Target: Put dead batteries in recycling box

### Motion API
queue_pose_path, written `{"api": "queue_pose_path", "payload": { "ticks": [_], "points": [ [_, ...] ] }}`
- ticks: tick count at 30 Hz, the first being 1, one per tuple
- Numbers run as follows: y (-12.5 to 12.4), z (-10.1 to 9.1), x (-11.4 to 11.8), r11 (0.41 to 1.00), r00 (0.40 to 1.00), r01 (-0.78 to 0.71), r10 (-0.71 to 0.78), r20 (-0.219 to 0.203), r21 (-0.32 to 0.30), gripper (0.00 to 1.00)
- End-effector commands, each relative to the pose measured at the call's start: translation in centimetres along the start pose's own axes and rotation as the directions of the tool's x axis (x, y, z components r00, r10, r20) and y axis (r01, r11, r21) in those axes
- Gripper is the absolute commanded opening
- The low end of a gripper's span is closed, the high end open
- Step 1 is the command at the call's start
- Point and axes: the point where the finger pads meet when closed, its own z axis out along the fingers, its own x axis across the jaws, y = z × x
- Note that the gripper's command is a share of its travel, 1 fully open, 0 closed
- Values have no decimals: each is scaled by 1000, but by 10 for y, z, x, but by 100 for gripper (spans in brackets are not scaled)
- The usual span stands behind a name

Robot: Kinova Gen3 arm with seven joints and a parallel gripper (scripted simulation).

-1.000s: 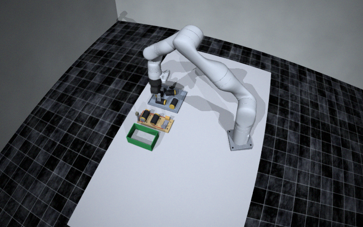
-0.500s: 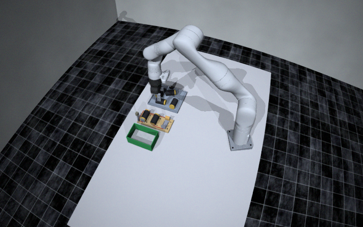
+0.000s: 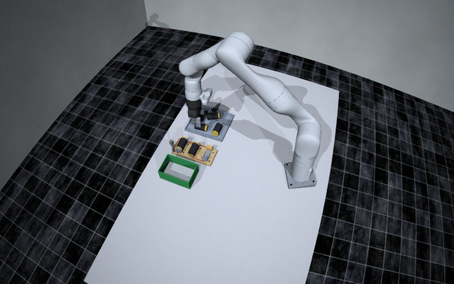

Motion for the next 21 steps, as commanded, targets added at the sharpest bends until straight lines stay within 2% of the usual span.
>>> {"api": "queue_pose_path", "payload": {
  "ticks": [1,8,21],
  "points": [
    [-2,12,0,1000,1000,-1,1,-1,6,90],
    [-2,29,0,1000,1000,-1,1,-1,6,90],
    [-2,38,0,1000,1000,-1,1,-1,6,90]
  ]
}}
